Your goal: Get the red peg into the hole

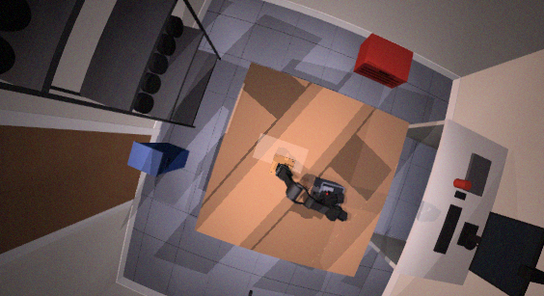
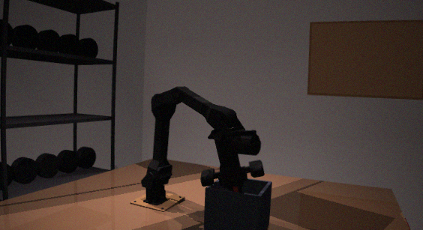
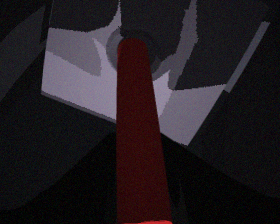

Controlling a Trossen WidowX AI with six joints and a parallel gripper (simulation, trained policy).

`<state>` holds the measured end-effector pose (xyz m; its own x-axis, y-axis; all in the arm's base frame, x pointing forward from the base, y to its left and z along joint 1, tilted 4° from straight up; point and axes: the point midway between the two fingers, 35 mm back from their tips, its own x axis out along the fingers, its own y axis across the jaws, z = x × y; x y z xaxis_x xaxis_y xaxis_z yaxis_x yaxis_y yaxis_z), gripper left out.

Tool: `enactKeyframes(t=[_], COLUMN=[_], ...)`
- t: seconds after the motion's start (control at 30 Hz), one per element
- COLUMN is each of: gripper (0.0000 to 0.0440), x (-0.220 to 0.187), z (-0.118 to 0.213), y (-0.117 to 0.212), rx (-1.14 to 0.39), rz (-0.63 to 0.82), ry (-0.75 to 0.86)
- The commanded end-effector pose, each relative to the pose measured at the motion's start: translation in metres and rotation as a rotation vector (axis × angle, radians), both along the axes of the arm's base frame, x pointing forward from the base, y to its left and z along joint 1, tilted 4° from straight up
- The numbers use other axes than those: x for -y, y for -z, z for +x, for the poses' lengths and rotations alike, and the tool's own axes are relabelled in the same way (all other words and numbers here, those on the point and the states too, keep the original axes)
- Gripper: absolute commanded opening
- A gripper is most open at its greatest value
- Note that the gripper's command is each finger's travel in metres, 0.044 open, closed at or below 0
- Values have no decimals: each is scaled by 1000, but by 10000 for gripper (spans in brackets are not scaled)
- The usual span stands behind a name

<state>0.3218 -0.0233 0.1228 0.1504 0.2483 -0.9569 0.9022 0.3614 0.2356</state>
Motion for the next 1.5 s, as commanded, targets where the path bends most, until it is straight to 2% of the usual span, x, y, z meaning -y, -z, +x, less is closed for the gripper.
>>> enactKeyframes(t=[0.0, 0.7, 0.77, 0.9, 1.1, 1.47], gripper=[21, 62, 75, 141, 144, 150], x=[-1, 4, 4, 5, 13, 25], z=[2, -15, -15, -16, -13, 10], y=[29, 83, 83, 84, 83, 74], rx=[-31, -137, -140, -145, -167, -120], rz=[6, -7, -8, -7, 35, 90], ry=[-58, -119, -120, -118, -100, -92])
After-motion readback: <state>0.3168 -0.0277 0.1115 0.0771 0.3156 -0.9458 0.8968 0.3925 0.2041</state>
